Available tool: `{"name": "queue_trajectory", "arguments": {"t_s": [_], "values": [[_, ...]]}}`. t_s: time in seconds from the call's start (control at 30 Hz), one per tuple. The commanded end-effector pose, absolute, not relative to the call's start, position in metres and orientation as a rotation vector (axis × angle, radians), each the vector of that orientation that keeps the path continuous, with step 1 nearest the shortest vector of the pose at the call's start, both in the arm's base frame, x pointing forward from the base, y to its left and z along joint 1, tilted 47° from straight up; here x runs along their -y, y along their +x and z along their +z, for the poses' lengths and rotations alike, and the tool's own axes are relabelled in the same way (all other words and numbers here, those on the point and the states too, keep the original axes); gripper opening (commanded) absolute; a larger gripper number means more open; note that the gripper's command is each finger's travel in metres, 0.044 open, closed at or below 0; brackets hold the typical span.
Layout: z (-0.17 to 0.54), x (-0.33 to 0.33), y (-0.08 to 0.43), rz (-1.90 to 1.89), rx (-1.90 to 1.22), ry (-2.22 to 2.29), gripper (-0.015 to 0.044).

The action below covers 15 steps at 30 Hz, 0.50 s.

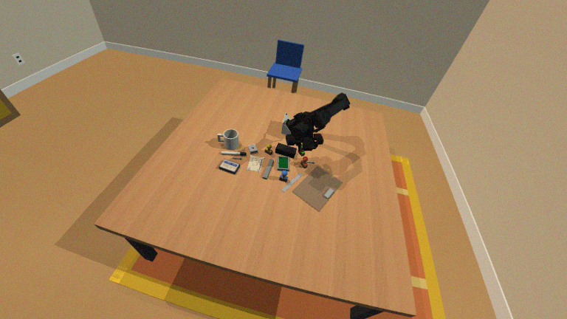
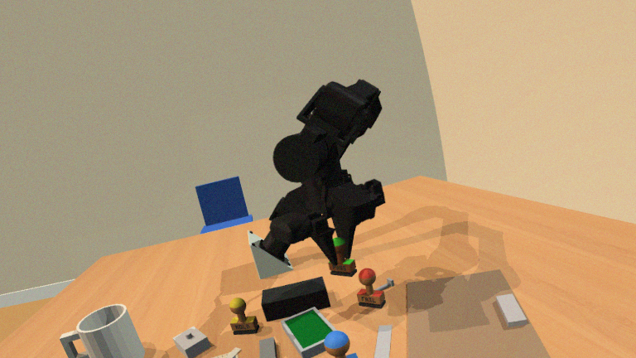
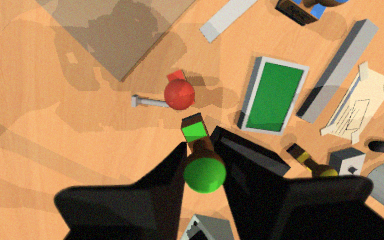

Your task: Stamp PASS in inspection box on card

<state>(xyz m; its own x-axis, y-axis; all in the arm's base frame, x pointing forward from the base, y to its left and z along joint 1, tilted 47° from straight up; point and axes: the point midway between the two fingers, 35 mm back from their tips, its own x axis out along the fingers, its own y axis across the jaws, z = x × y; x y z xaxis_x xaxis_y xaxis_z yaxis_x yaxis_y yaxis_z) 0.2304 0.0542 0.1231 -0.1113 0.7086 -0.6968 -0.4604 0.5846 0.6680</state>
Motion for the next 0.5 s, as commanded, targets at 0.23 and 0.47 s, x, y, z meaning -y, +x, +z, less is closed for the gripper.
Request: {"name": "queue_trajectory", "arguments": {"t_s": [0.23, 0.47], "values": [[0.1267, -0.0497, 0.2307, 1.006, -1.357, 0.229, 0.0000], [0.1292, -0.0473, 0.2306, 1.006, -1.357, 0.230, 0.0000]]}}
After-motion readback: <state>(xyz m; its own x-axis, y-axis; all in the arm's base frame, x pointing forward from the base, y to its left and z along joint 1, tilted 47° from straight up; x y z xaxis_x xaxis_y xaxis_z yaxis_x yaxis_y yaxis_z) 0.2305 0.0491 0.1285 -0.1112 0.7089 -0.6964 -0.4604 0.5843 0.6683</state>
